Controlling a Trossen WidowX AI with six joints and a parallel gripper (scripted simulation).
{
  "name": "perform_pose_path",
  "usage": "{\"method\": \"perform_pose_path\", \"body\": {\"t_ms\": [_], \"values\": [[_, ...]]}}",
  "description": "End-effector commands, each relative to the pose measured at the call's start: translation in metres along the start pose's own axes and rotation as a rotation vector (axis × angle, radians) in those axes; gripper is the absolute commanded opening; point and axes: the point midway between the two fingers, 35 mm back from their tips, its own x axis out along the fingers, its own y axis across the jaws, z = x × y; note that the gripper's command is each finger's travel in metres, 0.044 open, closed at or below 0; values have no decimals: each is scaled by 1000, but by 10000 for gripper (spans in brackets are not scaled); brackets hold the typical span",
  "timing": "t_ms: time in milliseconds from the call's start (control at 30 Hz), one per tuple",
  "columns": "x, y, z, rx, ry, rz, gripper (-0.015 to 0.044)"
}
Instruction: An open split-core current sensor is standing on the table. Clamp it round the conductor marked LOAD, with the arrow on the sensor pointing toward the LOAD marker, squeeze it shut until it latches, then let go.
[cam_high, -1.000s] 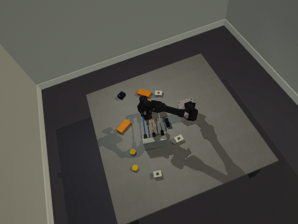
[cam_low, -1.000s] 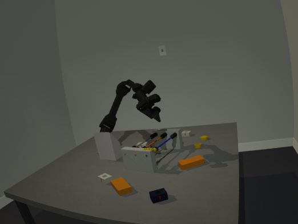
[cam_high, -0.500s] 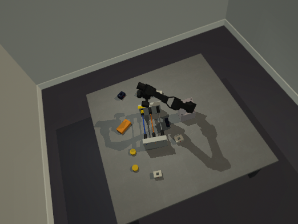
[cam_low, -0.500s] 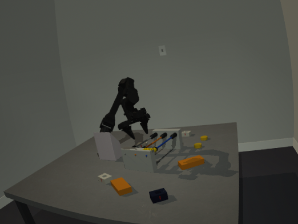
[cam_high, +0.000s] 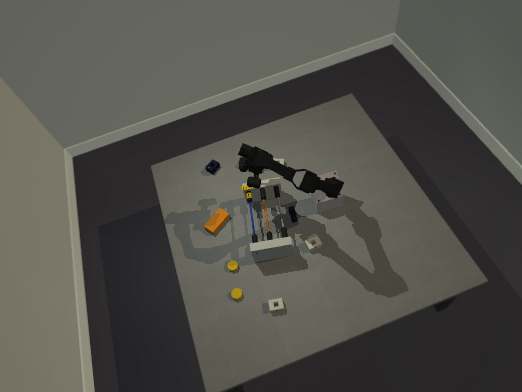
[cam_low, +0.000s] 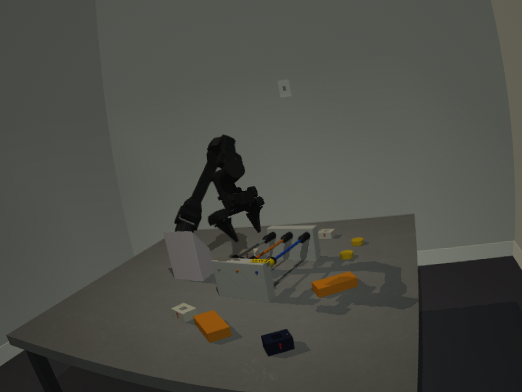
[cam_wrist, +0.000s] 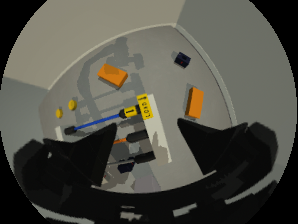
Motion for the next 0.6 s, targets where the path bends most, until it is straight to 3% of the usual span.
{"method": "perform_pose_path", "body": {"t_ms": [0, 367, 567], "values": [[1, 8, -9, -17, 22, 6, 440], [9, 97, -185, -278, 382, 67, 440], [8, 99, -196, -294, 403, 72, 440]]}}
